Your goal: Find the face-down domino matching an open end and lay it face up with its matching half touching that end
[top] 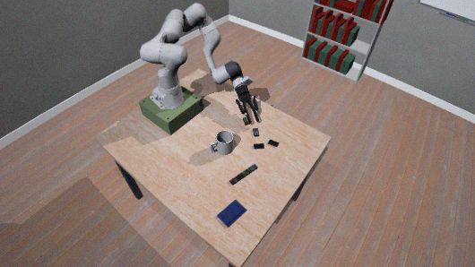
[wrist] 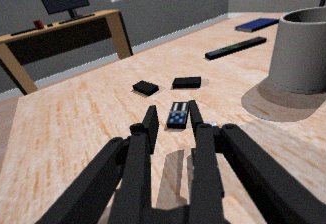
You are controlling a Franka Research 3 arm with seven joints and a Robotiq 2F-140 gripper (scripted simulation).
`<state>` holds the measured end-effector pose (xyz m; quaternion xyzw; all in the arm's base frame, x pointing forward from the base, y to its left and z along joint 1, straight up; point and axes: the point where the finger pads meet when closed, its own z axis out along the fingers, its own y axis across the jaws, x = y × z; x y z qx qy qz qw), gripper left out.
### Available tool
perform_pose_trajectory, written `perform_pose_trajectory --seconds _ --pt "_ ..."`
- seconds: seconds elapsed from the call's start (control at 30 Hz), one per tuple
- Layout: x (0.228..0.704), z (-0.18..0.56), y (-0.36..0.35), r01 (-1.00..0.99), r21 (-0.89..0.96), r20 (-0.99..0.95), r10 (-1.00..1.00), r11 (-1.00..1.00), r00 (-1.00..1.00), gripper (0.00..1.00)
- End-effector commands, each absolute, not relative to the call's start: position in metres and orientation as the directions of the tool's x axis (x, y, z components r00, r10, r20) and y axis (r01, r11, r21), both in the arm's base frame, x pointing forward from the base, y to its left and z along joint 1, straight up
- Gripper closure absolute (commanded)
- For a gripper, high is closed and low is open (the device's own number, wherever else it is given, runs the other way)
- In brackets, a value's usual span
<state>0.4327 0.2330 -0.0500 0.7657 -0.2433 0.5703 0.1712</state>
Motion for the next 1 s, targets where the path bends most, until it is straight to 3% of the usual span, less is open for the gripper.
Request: perform_pose_trajectory --seconds 0.0,0.7,0.97 --pt "0.428 -0.040 0.231 -0.576 -0.003 0.961 -0.161 -0.818 0.224 0.66" --pt "0.426 -0.029 0.232 -0.576 -0.003 0.956 -0.172 -0.817 0.239 0.66" --pt "0.430 -0.016 0.230 -0.576 -0.003 0.914 -0.235 -0.818 0.330 0.66"
